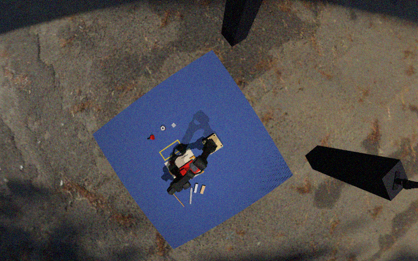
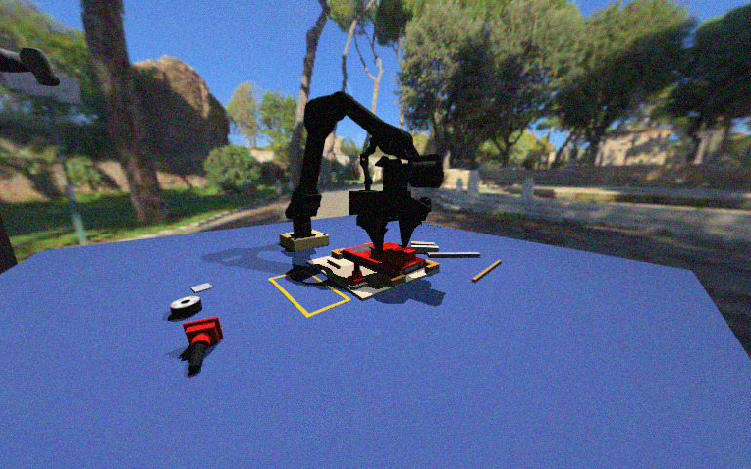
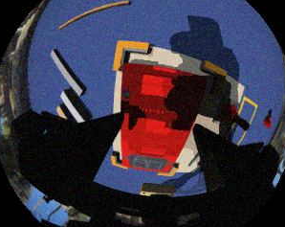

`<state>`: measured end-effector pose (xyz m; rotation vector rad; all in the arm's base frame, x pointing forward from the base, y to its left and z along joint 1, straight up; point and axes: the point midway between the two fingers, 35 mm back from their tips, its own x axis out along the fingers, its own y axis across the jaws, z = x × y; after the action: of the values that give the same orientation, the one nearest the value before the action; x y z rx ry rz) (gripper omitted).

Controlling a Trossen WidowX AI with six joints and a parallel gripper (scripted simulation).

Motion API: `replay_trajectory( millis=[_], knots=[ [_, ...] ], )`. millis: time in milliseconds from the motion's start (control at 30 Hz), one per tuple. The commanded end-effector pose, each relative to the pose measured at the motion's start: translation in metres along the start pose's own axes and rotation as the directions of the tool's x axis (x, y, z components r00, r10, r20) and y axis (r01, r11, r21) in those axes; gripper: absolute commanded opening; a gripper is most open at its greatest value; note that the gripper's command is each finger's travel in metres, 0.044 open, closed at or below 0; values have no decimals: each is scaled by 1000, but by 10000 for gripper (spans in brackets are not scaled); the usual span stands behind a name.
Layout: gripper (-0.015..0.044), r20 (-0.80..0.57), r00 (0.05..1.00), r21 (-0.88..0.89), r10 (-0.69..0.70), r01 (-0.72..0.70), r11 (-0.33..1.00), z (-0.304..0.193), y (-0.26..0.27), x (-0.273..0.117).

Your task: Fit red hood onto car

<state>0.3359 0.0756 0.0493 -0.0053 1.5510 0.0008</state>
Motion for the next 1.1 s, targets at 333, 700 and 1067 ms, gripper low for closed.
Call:
replay_trajectory(
  millis=[333, 700, 1067],
  knots=[
    [440, 3, 1000, 0, 7, -7, 1000, 1, 0, -69],
    [440, 3, 1000, 0, 7, -7, 1000, 1, 0, -69],
    [440, 3, 1000, 0, 7, -7, 1000, 1, 0, -69]
  ],
)
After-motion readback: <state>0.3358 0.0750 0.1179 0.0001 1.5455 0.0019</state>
